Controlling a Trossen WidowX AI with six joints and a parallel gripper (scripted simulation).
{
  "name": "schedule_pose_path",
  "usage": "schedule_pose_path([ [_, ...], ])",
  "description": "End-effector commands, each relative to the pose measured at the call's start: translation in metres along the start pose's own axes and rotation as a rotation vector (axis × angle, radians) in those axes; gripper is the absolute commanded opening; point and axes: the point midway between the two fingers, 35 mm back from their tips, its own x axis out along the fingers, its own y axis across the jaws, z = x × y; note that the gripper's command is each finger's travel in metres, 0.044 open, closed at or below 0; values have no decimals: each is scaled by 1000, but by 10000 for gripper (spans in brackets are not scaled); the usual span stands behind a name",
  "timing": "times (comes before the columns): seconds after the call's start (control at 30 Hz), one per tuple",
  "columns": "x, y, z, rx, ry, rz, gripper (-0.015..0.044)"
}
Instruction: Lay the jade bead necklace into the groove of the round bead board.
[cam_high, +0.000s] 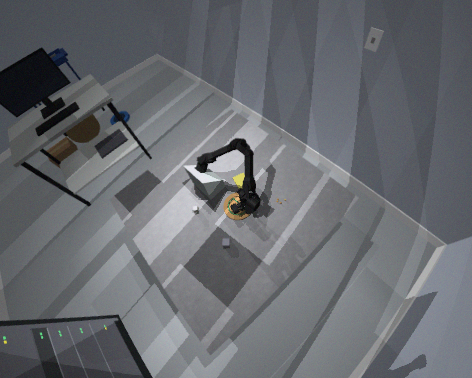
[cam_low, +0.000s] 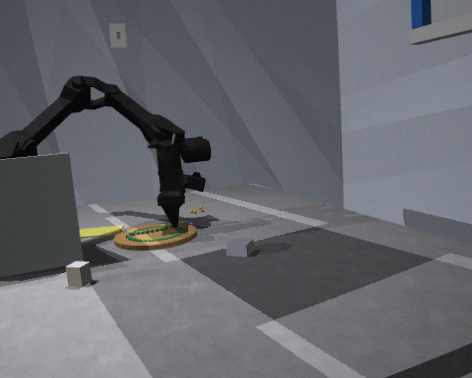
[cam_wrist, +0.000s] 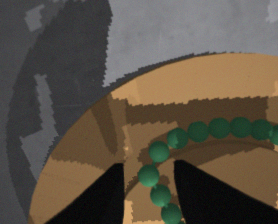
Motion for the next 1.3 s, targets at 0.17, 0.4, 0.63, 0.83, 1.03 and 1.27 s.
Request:
schedule_pose_path([
  [0.17,0,0,0,0,0,0,0],
  [0.4,0,0,0,0,0,0,0],
  [0.63,0,0,0,0,0,0,0],
  [0.83,0,0,0,0,0,0,0],
  [1.03,-6,0,-2,9,5,5,0],
  [1.27,-6,4,1,9,4,5,0],
])
